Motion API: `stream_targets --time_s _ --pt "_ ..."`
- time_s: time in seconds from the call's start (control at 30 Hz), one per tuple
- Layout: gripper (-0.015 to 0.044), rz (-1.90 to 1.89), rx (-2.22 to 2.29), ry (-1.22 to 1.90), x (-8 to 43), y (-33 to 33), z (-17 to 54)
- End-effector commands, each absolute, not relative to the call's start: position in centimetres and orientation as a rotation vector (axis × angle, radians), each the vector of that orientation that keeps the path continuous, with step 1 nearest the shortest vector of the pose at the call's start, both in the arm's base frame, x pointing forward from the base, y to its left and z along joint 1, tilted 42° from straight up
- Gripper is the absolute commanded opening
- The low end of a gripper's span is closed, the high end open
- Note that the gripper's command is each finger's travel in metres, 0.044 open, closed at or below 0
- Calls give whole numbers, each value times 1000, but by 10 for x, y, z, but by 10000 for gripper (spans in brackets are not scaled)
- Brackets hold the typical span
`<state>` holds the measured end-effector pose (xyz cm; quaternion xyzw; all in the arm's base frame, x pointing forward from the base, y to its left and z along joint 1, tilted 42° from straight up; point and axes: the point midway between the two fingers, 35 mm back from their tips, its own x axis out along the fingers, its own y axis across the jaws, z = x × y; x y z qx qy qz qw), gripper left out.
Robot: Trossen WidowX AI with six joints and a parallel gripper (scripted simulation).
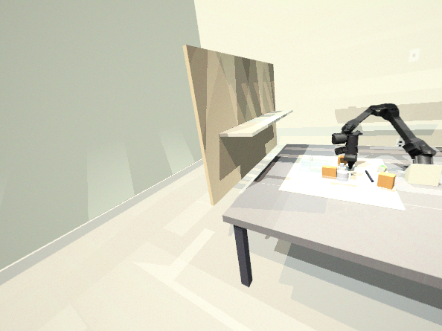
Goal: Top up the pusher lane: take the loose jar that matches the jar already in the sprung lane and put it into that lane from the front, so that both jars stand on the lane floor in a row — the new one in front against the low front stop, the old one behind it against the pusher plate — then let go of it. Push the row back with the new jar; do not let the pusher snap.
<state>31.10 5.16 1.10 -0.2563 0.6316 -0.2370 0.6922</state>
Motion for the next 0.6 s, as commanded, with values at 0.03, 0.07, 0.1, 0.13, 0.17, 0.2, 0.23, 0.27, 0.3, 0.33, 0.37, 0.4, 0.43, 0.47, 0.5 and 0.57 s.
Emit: stream_targets --time_s 0.03,0.07,0.1,0.13,0.17,0.2,0.23,0.27,0.3,0.33,0.37,0.4,0.43,0.47,0.5,0.57 --pt "0 -533 -575 1396 318 51 12" --pt "0 -533 -575 1396 319 51 12" --pt "0 -533 -575 1396 319 51 12" --pt "0 -533 -575 1396 320 51 12" --pt "0 -533 -575 1396 320 51 12" --pt "0 -534 -575 1395 320 51 12" --pt "0 -534 -575 1395 321 51 12" --pt "0 -534 -575 1395 321 51 12" --pt "0 -534 -575 1395 322 51 12" --pt "0 -534 -575 1395 322 51 12" --pt "0 -534 -575 1395 323 51 13" --pt "0 -534 -575 1395 323 51 13" --pt "0 -534 -575 1395 324 51 13" --pt "0 -534 -575 1395 324 51 13" --pt "0 -534 -575 1395 324 51 13" --pt "0 -534 -575 1395 325 51 13"
